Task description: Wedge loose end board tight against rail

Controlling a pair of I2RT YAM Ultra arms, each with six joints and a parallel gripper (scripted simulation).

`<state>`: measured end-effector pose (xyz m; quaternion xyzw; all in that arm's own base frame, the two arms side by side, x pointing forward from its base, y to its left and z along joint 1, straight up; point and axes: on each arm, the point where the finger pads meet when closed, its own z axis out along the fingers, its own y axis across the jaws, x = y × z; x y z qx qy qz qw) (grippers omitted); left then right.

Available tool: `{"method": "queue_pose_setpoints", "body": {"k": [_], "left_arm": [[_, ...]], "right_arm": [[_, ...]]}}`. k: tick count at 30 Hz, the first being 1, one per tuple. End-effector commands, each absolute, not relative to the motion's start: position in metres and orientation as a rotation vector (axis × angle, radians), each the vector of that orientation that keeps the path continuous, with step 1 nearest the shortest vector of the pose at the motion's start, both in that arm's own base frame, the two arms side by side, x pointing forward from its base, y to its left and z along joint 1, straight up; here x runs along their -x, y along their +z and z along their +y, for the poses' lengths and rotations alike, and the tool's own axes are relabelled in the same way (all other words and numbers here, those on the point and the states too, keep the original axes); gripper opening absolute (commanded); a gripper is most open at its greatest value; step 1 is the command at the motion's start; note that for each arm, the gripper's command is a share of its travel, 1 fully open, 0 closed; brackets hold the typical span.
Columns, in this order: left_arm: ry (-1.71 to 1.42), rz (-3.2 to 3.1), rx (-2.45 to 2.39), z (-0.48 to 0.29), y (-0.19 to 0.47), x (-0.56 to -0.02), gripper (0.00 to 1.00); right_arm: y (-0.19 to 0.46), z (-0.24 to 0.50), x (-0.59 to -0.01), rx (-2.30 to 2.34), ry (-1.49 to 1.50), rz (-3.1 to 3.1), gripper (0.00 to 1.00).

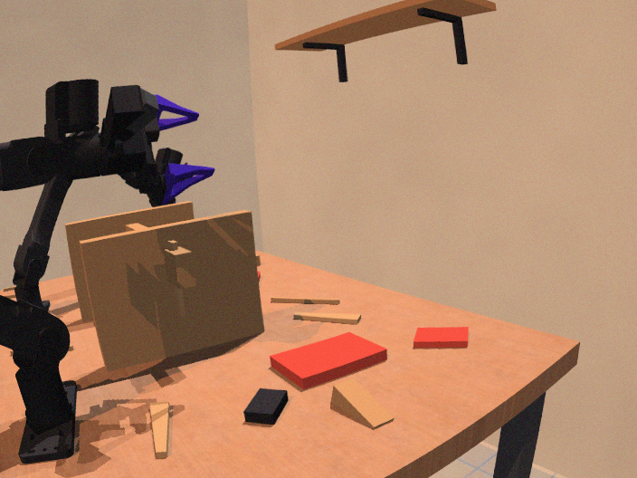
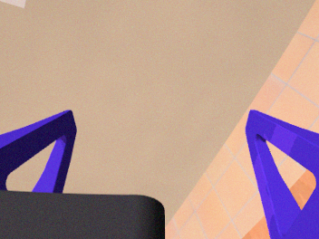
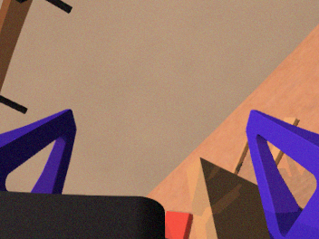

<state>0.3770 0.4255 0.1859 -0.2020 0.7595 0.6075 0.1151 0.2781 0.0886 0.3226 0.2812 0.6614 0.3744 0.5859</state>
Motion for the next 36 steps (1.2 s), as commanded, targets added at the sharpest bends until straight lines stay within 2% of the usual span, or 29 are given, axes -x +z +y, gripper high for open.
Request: {"method": "queue_pose_setpoints", "body": {"k": [1,17,18,19,36], "left_arm": [[1.780,2.205,0.602,0.426,0.194,-0.377,1.00],[1.780,2.205,0.602,0.426,0.194,-0.377,1.00],[1.741,2.094,0.622,0.416,0.232,-0.390,1.00],[1.730,2.156,0.589,0.412,0.207,-0.386,1.00],[1.356,2.035,0.467,0.340,0.249,-0.427,1.00]], "right_arm": [[0.326,0.088,-0.278,-0.655,0.879,1.532,1.00],[0.326,0.088,-0.278,-0.655,0.879,1.532,1.00],[0.343,0.086,-0.282,-0.643,0.875,1.502,1.00],[0.345,0.086,-0.282,-0.632,0.871,1.500,1.00],[0.368,0.077,-0.300,-0.460,0.690,1.516,1.00]]}}
